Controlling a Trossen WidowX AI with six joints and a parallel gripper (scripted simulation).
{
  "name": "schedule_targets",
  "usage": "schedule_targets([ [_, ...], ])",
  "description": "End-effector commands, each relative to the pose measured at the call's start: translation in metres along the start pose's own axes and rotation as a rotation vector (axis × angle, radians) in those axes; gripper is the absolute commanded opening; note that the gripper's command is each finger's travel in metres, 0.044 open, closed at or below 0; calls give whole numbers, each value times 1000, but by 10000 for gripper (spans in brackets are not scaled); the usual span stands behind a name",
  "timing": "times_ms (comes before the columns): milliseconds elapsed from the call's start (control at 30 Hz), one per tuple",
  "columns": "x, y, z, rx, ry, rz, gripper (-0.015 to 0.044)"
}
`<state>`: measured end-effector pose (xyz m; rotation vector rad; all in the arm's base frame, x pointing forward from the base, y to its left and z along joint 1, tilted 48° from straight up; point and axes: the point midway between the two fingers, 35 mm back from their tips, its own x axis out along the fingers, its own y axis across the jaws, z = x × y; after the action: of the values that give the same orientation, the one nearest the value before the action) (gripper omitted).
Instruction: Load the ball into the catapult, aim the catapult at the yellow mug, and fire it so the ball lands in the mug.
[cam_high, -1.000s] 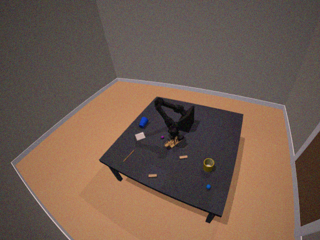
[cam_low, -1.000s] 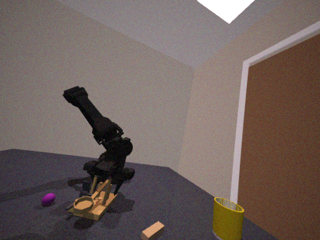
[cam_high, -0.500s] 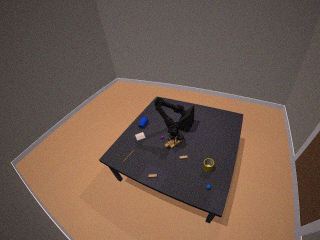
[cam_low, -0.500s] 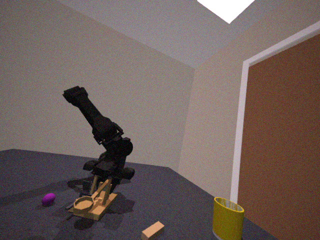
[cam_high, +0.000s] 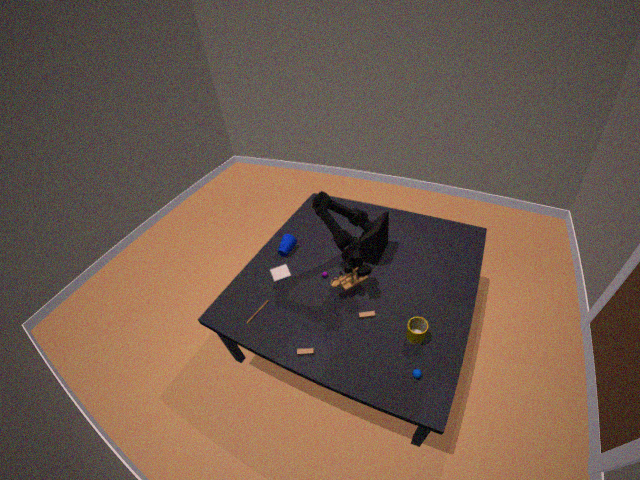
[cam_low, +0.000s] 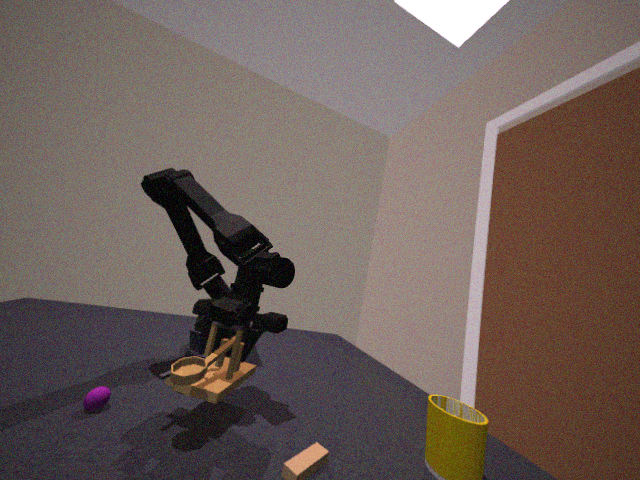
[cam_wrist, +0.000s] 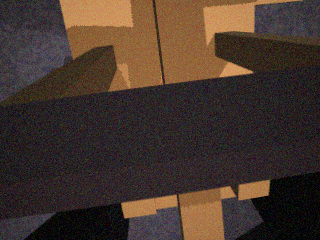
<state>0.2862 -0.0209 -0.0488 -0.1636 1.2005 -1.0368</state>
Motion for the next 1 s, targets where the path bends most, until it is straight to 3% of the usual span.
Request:
schedule_targets([
  [0, -6, 28, -19, 129, 4, 16, 0],
  [733, 1, 138, -144, 846, 3, 0, 0],
  [967, 2, 145, -145, 870, 1, -1, 0],
])
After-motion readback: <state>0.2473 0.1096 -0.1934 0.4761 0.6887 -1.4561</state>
